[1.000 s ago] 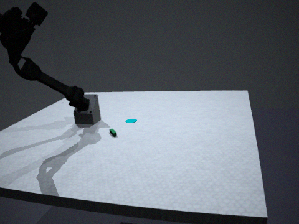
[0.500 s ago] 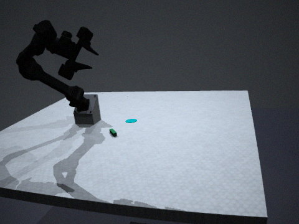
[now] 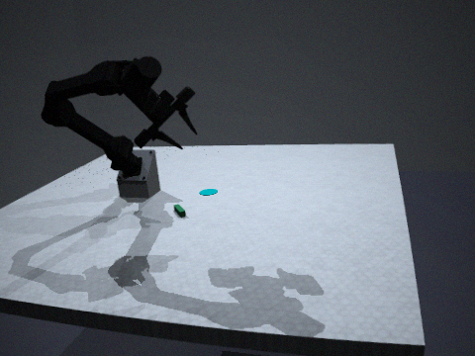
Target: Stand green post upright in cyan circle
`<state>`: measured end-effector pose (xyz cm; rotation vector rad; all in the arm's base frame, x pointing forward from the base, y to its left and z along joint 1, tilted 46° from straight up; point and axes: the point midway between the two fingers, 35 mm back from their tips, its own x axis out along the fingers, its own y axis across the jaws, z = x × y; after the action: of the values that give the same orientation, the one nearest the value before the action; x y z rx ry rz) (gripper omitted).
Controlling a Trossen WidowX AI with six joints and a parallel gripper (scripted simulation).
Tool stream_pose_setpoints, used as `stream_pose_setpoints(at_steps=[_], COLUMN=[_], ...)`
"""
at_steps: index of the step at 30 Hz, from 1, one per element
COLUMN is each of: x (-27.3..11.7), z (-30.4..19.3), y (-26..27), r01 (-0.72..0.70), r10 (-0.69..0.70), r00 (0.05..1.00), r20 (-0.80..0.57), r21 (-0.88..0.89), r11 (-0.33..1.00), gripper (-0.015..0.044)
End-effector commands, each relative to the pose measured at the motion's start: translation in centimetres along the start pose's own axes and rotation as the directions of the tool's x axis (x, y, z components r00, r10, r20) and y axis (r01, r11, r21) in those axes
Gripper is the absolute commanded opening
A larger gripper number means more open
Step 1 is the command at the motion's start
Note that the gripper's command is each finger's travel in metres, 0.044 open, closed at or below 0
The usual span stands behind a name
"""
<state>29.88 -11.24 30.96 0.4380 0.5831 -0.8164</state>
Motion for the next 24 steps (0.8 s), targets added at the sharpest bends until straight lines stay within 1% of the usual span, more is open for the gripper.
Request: stream_pose_setpoints(at_steps=[1, 9, 17, 19, 24], x=[2.2, 4.5, 5.1, 5.1, 5.1], z=[-3.8, -9.5, -13.7, -14.3, -14.4], y=[-1.0, -3.6, -6.7, -7.2, -7.3], r01=[0.131, 0.354, 0.542, 0.568, 0.571], r10=[-0.133, -0.370, -0.586, -0.617, -0.621], r00=[0.987, 0.909, 0.790, 0.768, 0.765], r20=[-0.096, -0.190, -0.182, -0.171, -0.169], r21=[-0.023, -0.113, -0.240, -0.263, -0.265], r11=[0.991, 0.928, 0.805, 0.780, 0.776], gripper=[0.0233, 0.0233, 0.0233, 0.0233, 0.0233])
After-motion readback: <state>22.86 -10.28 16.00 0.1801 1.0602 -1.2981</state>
